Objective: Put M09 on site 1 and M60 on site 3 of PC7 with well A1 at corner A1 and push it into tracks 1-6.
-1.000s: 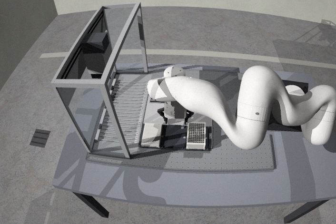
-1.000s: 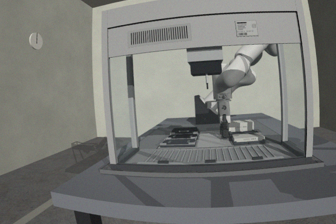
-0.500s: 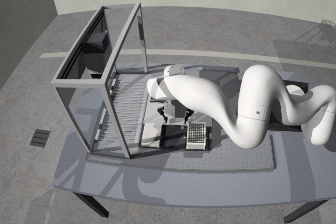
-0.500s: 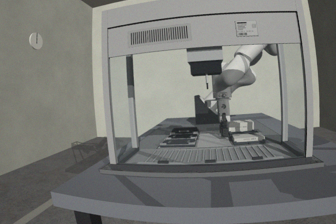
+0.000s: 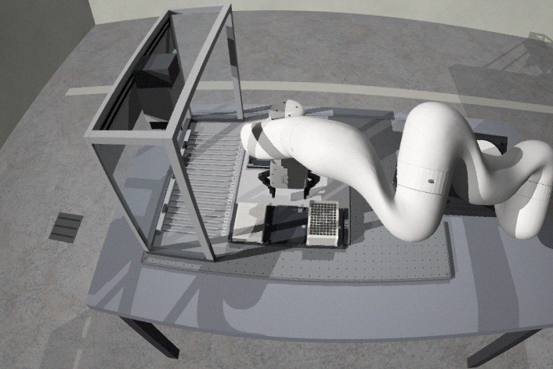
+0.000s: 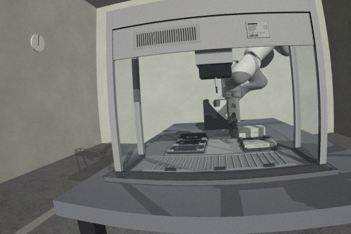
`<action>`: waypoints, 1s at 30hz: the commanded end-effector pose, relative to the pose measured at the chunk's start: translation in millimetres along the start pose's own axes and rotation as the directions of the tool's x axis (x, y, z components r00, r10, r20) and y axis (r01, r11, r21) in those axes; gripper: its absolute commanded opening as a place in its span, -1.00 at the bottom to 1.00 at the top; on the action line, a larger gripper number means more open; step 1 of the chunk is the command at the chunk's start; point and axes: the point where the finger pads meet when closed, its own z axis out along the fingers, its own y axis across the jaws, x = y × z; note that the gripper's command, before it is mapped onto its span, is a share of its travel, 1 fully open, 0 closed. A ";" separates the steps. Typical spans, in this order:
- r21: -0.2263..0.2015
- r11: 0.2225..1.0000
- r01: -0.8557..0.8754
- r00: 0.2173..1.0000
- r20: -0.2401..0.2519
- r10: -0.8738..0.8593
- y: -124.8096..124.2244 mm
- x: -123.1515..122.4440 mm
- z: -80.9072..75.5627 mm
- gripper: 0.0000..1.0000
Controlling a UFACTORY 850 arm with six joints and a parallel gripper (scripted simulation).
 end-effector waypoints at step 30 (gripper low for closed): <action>0.002 1.000 0.001 1.000 0.000 -0.001 -0.9 0.0 -50.3 1.00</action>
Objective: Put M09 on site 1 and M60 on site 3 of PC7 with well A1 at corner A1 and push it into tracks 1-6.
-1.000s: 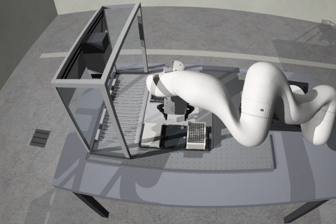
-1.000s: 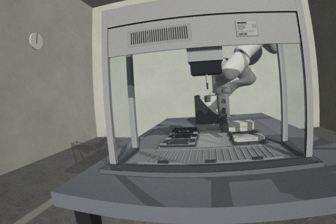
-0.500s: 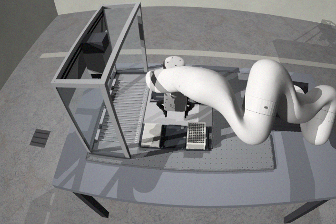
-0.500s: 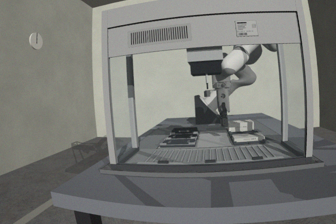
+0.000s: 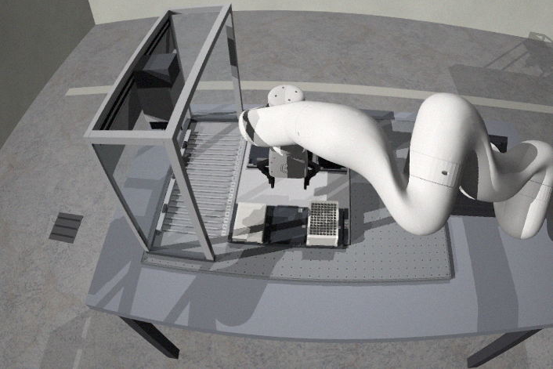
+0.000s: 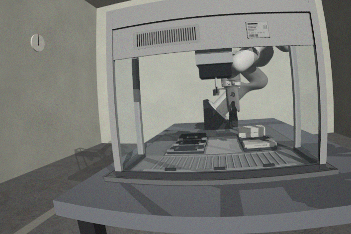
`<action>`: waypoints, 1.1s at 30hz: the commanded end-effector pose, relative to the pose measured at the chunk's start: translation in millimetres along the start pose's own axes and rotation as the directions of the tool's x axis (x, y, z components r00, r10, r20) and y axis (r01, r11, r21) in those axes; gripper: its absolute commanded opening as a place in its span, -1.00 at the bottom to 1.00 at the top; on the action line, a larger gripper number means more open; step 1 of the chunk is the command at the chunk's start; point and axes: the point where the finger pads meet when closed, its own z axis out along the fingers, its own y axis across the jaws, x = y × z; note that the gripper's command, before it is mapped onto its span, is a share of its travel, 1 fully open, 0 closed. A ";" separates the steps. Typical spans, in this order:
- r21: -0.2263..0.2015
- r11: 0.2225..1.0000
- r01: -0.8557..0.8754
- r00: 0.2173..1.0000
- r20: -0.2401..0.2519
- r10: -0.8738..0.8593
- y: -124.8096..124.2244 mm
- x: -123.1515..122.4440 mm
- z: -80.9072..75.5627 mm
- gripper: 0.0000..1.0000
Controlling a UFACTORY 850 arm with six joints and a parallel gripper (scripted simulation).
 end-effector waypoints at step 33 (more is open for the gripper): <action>0.002 1.000 0.001 1.000 0.000 -0.001 -0.7 0.0 -43.0 1.00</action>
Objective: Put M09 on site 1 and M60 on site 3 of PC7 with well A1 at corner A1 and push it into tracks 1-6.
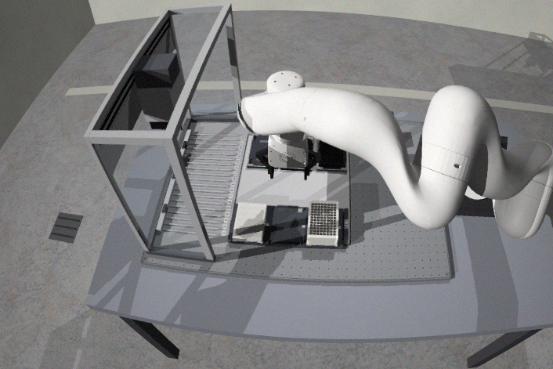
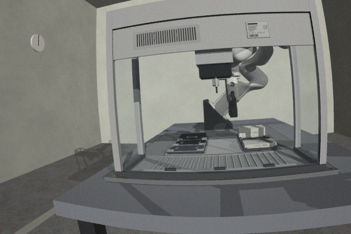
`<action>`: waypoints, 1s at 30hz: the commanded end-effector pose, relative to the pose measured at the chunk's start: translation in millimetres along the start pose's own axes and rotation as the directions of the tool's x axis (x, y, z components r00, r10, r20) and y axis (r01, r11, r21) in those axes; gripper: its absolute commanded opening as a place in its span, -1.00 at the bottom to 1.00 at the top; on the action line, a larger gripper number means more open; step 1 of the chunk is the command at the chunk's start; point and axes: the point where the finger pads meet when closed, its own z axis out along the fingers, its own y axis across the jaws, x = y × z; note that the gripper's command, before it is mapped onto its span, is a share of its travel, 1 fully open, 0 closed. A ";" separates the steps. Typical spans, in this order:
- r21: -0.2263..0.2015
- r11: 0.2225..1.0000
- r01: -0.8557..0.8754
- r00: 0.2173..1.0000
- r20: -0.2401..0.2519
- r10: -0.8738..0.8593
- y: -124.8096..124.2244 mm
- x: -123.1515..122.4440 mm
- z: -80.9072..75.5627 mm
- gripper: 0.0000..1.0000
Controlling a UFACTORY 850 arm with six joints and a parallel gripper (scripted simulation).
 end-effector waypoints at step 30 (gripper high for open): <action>0.002 1.000 0.001 1.000 0.000 -0.001 -0.7 -120.1 -1.4 1.00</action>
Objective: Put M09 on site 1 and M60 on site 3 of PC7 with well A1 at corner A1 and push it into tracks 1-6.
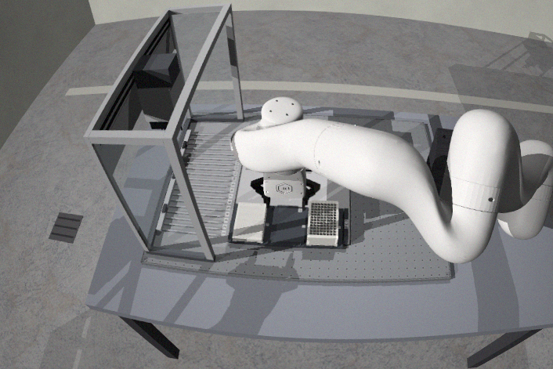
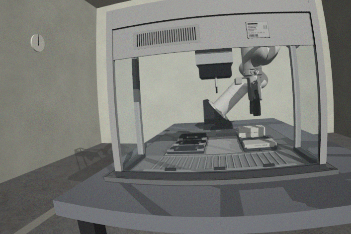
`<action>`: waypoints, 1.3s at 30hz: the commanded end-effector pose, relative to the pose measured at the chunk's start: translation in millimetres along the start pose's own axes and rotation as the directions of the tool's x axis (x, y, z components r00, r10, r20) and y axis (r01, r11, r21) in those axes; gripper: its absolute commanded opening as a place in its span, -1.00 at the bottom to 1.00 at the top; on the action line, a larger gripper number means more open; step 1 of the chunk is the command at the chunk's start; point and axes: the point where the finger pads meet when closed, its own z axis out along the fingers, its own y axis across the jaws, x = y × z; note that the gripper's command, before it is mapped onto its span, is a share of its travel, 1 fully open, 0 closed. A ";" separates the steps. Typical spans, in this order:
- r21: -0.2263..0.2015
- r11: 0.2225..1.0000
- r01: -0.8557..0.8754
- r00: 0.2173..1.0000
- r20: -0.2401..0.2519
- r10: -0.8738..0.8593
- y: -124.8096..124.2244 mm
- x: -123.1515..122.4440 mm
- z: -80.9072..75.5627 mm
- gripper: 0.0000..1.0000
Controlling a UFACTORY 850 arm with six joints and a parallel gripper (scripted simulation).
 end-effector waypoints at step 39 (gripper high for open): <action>0.002 1.000 0.000 1.000 -0.001 0.000 -0.8 -97.9 4.0 1.00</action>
